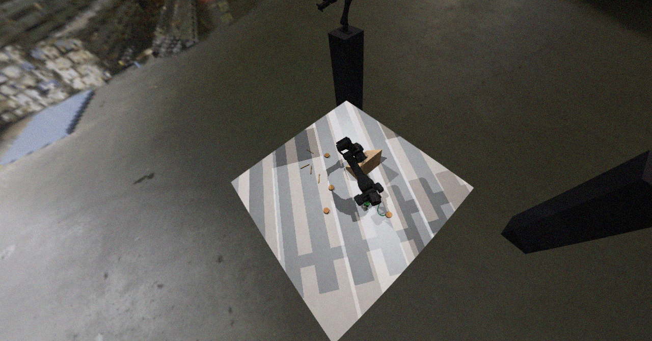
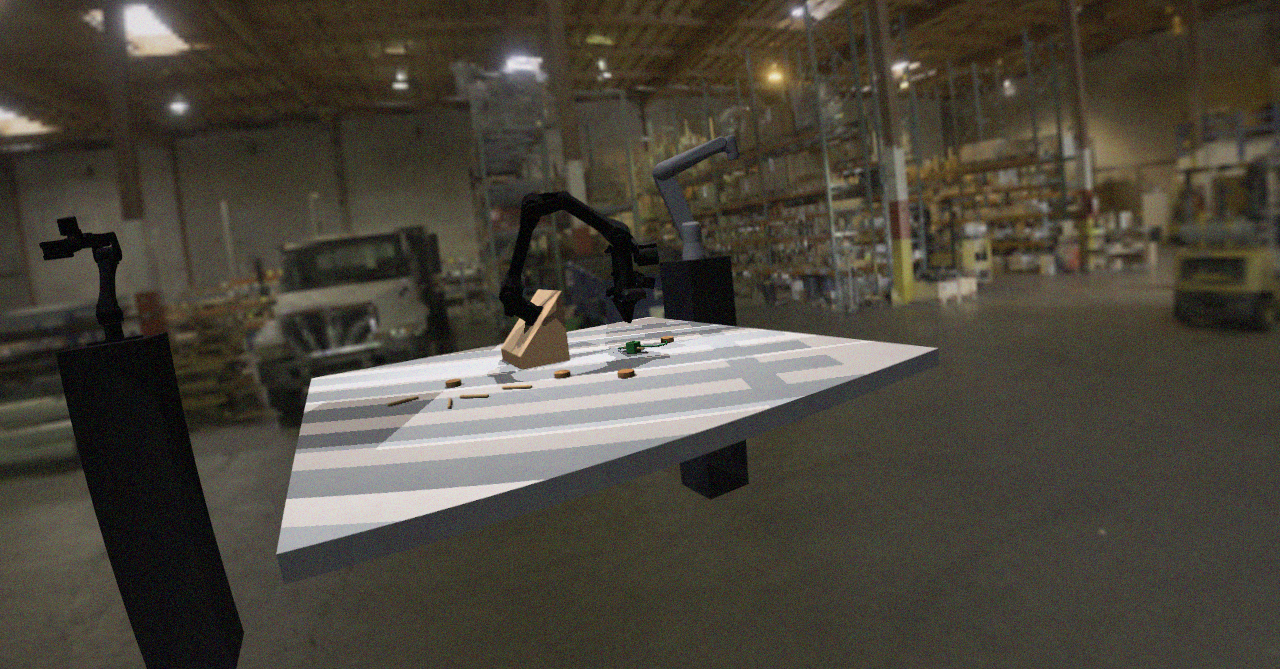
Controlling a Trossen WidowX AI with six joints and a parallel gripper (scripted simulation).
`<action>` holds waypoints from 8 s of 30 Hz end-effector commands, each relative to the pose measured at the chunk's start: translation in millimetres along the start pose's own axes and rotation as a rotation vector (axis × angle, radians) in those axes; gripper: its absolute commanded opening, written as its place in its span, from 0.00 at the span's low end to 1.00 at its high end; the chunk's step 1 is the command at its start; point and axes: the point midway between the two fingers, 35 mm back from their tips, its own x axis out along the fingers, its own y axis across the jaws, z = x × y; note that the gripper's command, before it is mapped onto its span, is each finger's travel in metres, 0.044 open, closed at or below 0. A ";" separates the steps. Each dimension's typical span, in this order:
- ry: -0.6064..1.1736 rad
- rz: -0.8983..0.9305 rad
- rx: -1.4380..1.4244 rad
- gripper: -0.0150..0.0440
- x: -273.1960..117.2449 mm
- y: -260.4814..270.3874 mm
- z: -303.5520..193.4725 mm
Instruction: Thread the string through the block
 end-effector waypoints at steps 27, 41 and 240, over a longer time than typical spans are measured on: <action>0.024 -0.025 -2.062 0.47 -0.5 -34.9 18.1; 0.025 -0.024 -2.092 0.47 -0.4 -35.2 18.2; 0.028 -0.014 -2.083 0.25 85.2 -129.2 65.7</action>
